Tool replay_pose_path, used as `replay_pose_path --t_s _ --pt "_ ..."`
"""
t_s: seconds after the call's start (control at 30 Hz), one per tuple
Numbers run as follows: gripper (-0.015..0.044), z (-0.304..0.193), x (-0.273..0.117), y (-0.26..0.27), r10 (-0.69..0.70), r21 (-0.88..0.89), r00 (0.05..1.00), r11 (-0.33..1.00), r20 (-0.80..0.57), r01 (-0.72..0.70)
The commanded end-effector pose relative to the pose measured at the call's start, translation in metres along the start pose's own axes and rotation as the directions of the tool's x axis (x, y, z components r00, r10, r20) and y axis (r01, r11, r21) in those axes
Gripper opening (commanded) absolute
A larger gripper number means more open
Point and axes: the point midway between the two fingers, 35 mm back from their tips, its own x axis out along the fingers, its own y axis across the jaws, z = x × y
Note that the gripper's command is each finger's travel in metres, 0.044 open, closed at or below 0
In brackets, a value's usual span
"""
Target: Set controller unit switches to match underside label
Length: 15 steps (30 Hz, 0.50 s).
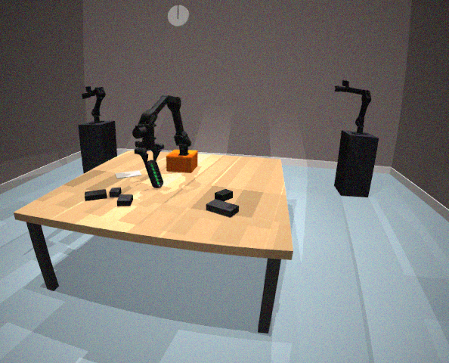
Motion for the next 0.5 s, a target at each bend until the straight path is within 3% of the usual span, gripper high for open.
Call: replay_pose_path --t_s 0.0,0.47 --pt "0.0338 0.004 0.003 -0.002 -0.006 -0.004 1.0 1.0 0.006 0.006" --pt "0.0338 0.015 0.006 -0.002 -0.006 -0.004 1.0 1.0 0.007 0.006"
